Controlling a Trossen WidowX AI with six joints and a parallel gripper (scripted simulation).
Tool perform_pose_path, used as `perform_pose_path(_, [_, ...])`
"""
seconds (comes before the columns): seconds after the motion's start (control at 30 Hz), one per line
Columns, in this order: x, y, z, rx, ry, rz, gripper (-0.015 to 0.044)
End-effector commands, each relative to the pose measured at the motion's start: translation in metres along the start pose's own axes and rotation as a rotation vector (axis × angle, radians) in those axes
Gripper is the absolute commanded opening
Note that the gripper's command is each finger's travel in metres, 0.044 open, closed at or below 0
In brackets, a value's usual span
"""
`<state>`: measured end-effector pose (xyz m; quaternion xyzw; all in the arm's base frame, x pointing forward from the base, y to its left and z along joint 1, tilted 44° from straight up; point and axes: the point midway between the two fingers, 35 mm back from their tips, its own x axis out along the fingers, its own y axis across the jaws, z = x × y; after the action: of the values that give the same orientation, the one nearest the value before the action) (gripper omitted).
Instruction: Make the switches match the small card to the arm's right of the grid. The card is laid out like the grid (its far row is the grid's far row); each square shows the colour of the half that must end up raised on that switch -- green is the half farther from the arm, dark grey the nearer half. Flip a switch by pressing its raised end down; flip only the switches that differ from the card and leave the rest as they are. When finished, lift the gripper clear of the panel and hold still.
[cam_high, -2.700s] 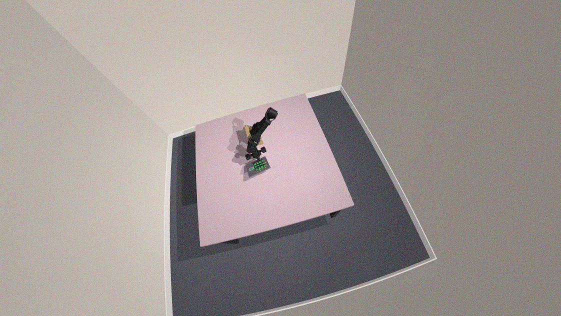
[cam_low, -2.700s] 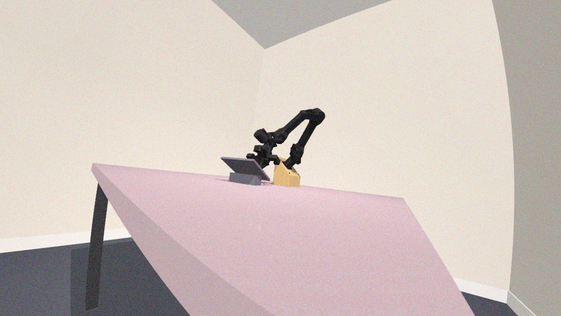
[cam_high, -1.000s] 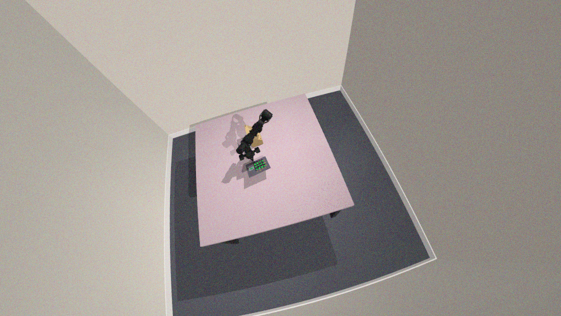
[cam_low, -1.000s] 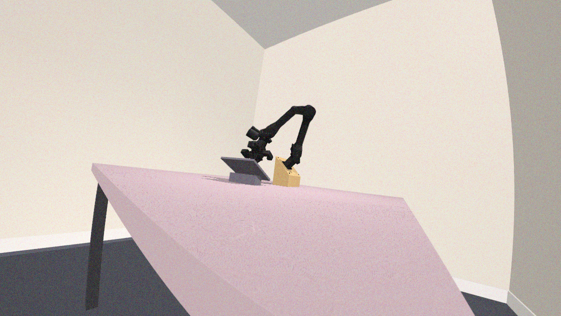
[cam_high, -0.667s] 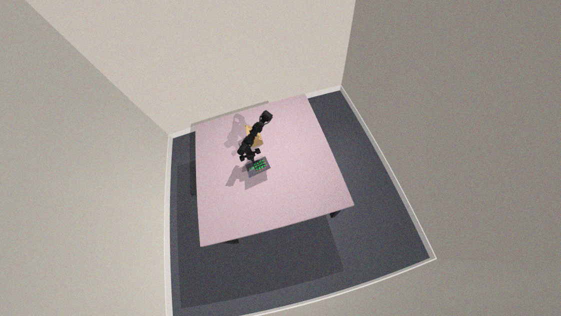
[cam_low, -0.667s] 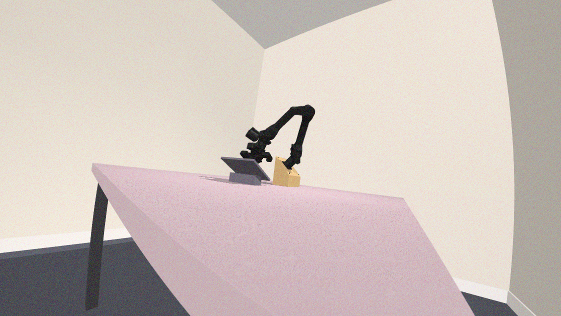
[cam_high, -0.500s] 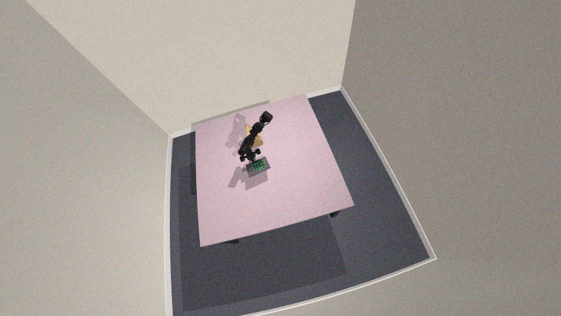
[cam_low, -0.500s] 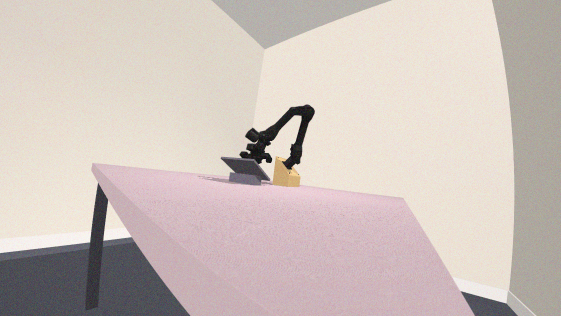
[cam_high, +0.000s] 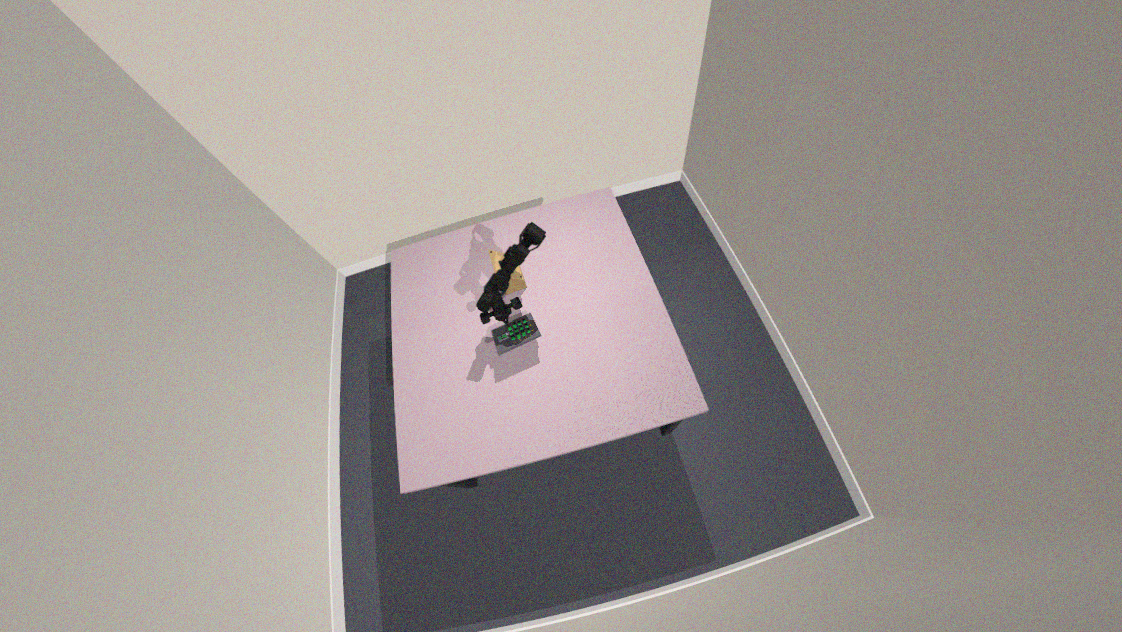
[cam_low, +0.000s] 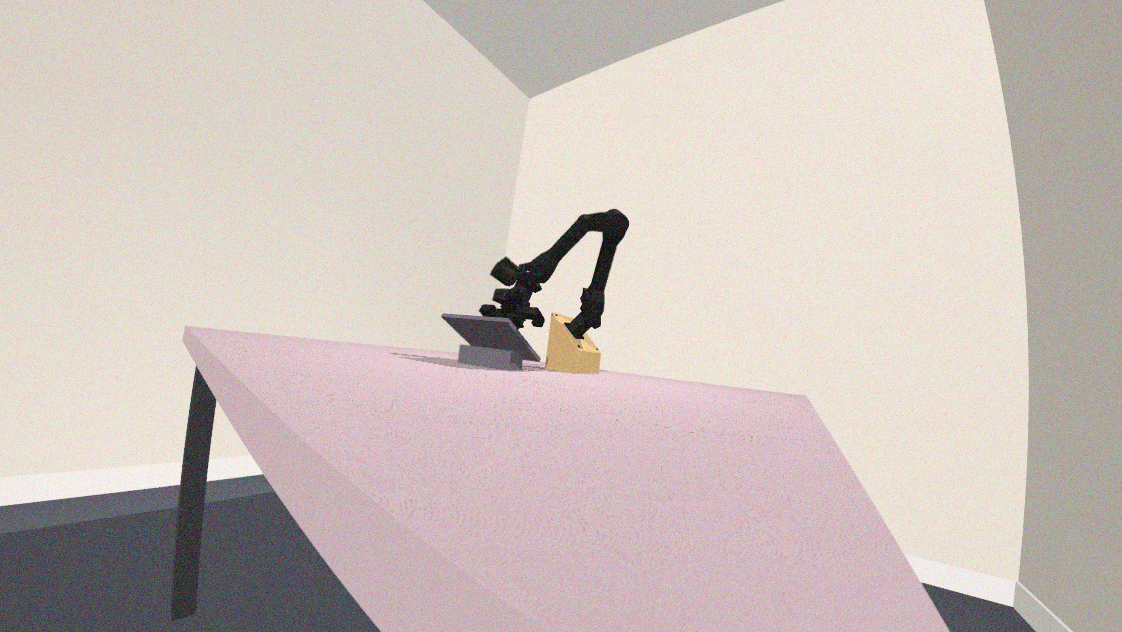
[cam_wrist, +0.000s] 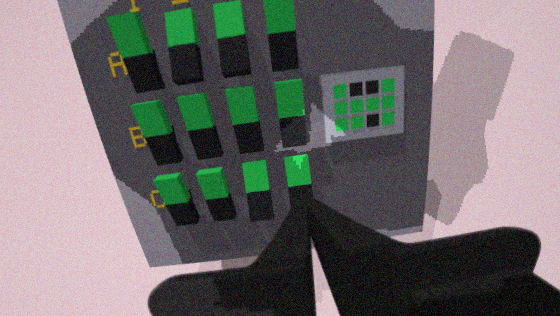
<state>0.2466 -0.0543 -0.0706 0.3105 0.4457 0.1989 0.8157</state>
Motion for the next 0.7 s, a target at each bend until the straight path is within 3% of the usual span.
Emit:
perform_pose_path(0.0, [0.0003,0.0008,-0.0002,0.004,-0.002,0.004,0.0000])
perform_pose_path(0.67, [0.0022,0.0008,-0.0002,0.004,-0.002,0.004,0.0000])
